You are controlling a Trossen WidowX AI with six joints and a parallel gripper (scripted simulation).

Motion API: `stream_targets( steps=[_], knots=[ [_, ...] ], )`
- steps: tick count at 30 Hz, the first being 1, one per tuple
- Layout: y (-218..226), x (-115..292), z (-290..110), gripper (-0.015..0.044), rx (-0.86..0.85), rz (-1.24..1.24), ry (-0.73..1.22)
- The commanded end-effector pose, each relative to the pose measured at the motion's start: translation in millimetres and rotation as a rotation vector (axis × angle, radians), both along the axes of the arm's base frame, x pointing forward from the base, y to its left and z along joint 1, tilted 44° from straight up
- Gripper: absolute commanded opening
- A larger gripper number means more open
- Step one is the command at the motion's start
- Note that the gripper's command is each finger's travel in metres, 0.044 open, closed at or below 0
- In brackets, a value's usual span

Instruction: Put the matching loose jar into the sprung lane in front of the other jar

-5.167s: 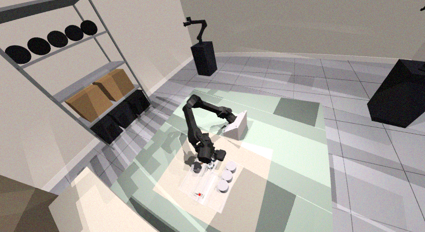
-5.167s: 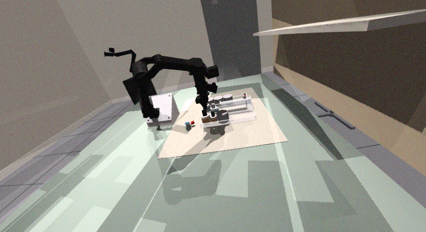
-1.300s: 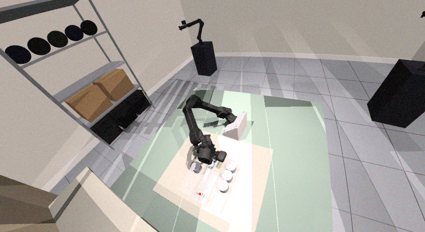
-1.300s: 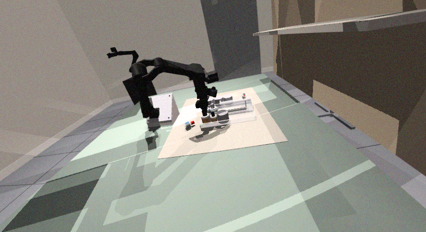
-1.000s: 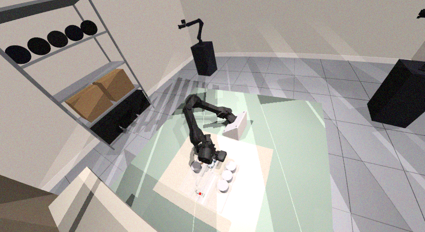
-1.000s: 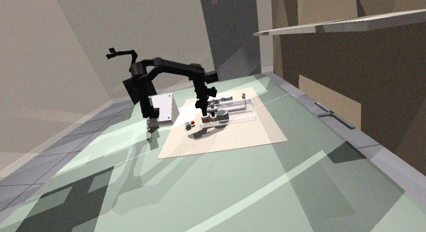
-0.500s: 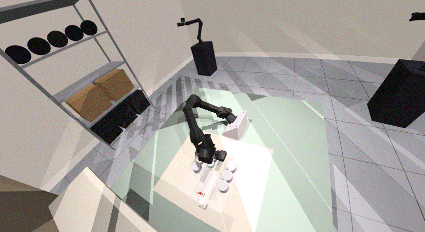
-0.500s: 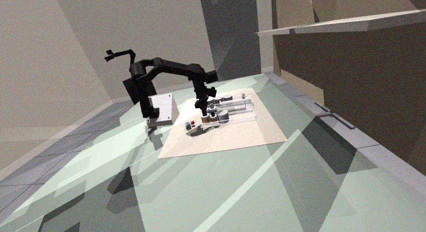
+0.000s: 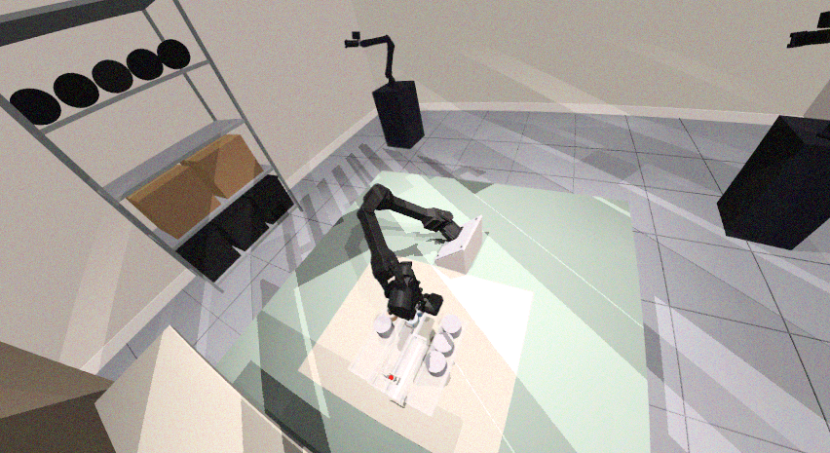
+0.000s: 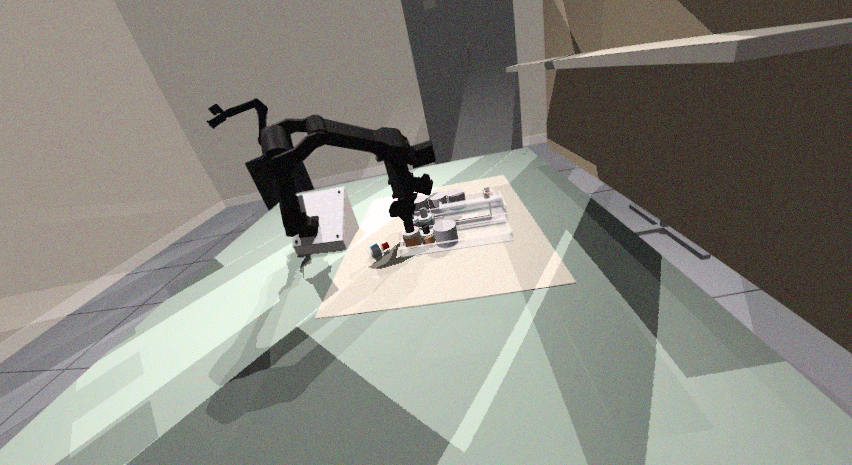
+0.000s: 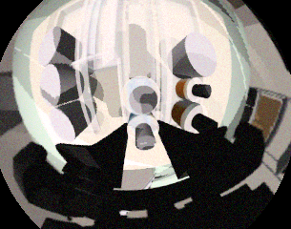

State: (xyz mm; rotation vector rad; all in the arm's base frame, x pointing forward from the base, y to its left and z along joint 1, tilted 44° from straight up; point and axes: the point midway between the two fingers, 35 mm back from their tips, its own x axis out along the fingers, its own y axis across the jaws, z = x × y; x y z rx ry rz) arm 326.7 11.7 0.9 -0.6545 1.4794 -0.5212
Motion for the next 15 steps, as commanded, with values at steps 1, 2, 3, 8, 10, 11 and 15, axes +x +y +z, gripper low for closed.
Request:
stream_targets(
  steps=[1, 2, 3, 8, 10, 11, 15],
  knots=[
    [0.1, 0.0, -0.1, 0.0105, -0.002, -0.003, -0.005],
    [0.1, 0.0, -0.1, 0.0131, -0.002, -0.003, -0.005],
    [0.1, 0.0, -0.1, 0.0157, -0.002, -0.003, -0.005],
    [0.1, 0.0, -0.1, 0.0289, -0.002, -0.003, -0.005],
    [0.1, 0.0, -0.1, 0.0295, -0.002, -0.003, -0.005],
    [0.6, 0.0, 0.5, 0.0295, -0.002, -0.003, -0.005],
    [8.1, -0.3, 8.1, 0.0295, -0.001, -0.003, -0.004]
  ],
)
